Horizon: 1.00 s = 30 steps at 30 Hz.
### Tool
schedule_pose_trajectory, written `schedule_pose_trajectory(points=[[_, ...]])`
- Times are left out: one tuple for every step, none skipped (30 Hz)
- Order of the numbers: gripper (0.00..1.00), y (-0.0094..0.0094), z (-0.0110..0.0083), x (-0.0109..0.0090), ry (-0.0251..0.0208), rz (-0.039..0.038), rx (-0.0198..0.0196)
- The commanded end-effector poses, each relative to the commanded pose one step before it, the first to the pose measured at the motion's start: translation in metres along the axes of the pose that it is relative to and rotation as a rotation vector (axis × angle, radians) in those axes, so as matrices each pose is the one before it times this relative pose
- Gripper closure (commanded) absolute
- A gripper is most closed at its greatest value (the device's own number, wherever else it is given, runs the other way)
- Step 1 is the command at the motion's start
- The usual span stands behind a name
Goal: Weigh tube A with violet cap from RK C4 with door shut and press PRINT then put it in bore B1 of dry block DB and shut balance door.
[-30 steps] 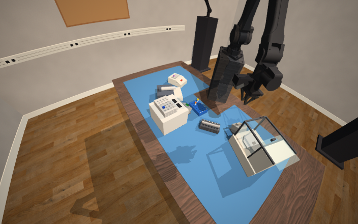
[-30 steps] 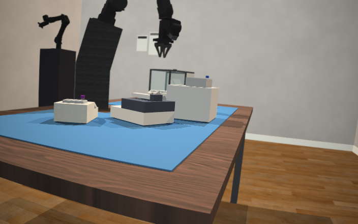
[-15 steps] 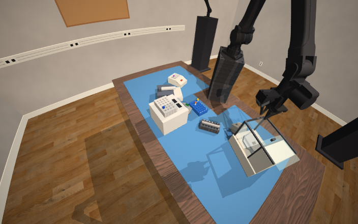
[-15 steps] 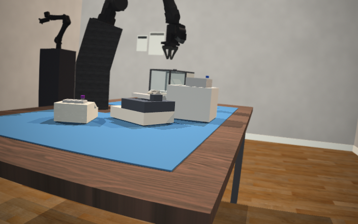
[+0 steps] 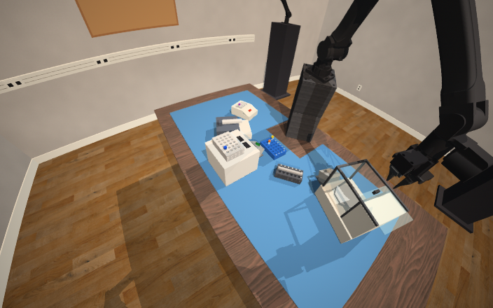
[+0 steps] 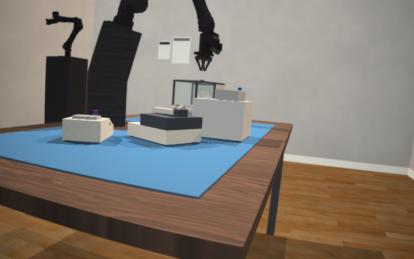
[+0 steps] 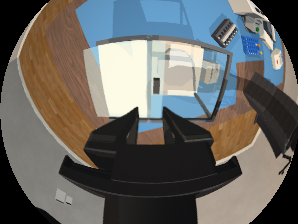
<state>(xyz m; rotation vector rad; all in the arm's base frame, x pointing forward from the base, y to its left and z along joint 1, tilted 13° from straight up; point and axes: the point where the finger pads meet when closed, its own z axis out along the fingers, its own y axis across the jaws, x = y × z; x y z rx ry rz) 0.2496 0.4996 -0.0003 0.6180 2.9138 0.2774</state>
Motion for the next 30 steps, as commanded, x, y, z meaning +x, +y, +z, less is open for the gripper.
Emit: schedule_pose_trajectory(points=[[0.70, 0.01899, -0.00407, -0.01311, -0.00873, 0.03776, -0.00596], [0.70, 0.00645, -0.01530, -0.00211, -0.00004, 0.00325, -0.02960], [0.70, -0.02098, 0.00395, 0.00028, 0.00052, -0.00332, 0.03034], [0.70, -0.00062, 0.00001, -0.00028, 0.00013, -0.00001, 0.00005], [0.70, 0.00180, 0.00003, -0.00023, 0.00007, 0.00106, -0.00976], [0.70, -0.00168, 0.00584, 0.00470, 0.00179, -0.00781, 0.00460], [0.70, -0.00197, 0.00500, 0.00607, 0.00241, -0.01032, 0.00576], [0.70, -0.00018, 0.00034, 0.00336, 0.00167, -0.00560, -0.00130], [0.70, -0.00019, -0.00227, 0.00014, 0.00032, -0.00054, -0.00113], [0.70, -0.00031, -0.00202, -0.00230, -0.00079, 0.00345, -0.00049], [0.70, 0.00462, -0.00358, -0.00301, -0.00110, 0.00526, -0.01236], [0.70, 0.00201, -0.00226, -0.00247, -0.00093, 0.00385, -0.00731], [0.70, -0.00056, -0.00113, -0.00097, -0.00032, 0.00094, -0.00243], [0.70, -0.00194, -0.00046, -0.00054, -0.00014, -0.00007, 0.00145], [0.70, 0.00000, 0.00000, 0.00000, 0.00000, 0.00000, 0.00000], [0.70, 0.00000, 0.00000, 0.00000, 0.00000, 0.00000, 0.00000], [0.70, -0.00336, 0.00814, 0.00039, 0.00014, -0.00237, 0.02287], [0.70, -0.00264, 0.00146, -0.00032, -0.00008, -0.00027, 0.00341], [0.70, -0.00160, -0.00026, -0.00052, -0.00013, 0.00015, -0.00044], [0.70, 0.00096, -0.00145, -0.00068, -0.00021, 0.00064, -0.00508], [0.70, 0.00114, -0.00151, -0.00069, -0.00022, 0.00063, -0.00509], [0.70, 0.00420, -0.00295, -0.00055, -0.00017, 0.00061, -0.01044], [0.70, 0.00336, 0.00217, 0.00395, 0.00173, -0.01154, 0.00438], [0.70, 0.00000, 0.00000, 0.00000, 0.00000, 0.00000, 0.00000], [0.70, 0.00000, 0.00000, 0.00000, 0.00000, 0.00000, 0.00000], [0.70, 0.00000, 0.00000, 0.00000, 0.00000, 0.00000, 0.00000], [0.70, 0.00000, 0.00000, 0.00000, 0.00000, 0.00000, 0.00000], [0.70, 0.00000, 0.00000, 0.00000, 0.00000, 0.00000, 0.00000], [0.70, 0.00000, 0.00000, 0.00000, 0.00000, 0.00000, 0.00000], [0.70, 0.00000, 0.00000, 0.00000, 0.00000, 0.00000, 0.00000]])
